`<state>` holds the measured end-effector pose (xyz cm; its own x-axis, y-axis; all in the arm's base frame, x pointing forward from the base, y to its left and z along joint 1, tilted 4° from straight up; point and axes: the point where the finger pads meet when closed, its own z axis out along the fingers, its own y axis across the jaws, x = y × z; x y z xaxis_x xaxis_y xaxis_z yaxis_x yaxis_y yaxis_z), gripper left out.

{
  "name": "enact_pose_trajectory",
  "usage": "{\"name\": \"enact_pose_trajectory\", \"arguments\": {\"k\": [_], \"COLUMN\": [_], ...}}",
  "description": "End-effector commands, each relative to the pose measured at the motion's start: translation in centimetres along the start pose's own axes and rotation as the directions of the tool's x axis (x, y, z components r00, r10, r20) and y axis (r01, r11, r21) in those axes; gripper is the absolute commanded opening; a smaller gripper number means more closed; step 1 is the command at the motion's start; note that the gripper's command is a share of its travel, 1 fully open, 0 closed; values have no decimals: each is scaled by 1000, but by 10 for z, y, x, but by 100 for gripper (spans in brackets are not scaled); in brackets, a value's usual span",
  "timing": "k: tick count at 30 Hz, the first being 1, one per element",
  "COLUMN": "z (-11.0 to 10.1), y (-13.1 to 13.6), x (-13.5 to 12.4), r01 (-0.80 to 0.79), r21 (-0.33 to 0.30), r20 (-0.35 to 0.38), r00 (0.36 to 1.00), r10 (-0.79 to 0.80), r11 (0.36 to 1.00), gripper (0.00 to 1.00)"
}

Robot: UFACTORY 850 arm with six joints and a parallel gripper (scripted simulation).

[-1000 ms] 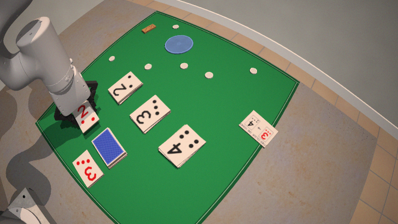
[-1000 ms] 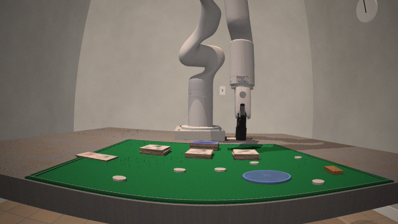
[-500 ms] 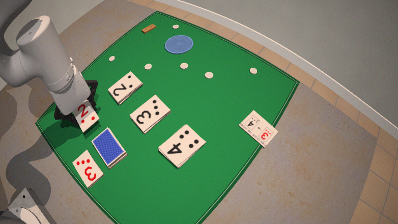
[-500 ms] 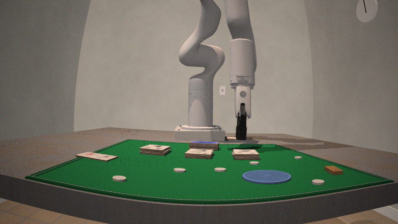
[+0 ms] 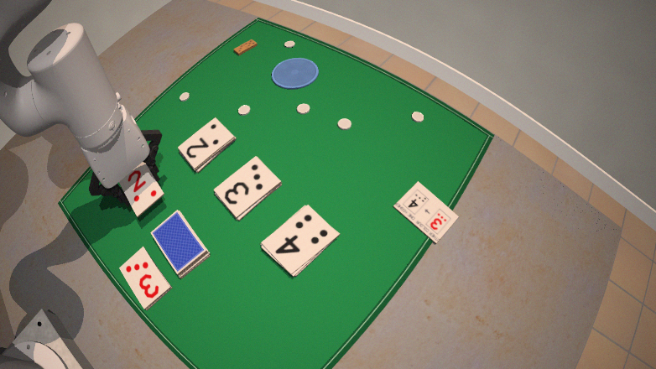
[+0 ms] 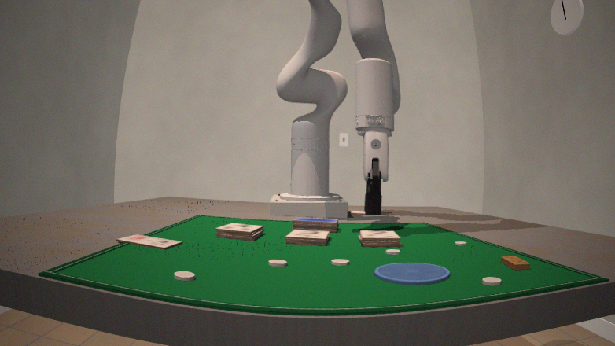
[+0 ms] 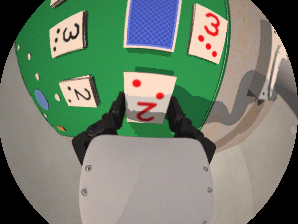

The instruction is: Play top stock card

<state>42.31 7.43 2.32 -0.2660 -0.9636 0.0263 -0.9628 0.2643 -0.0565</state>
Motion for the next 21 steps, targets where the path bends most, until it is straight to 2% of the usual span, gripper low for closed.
{"name": "enact_pose_trajectory", "arguments": {"k": [1,21], "z": [-2,-2], "y": [-2,-4], "x": [-1,1], "r01": [-1,-23], "r21": [0,0], "r20": [1,1], "r00": [1000,1000], "r10": [1,23], "r11": [1000,1000], "gripper": [53,53]}}
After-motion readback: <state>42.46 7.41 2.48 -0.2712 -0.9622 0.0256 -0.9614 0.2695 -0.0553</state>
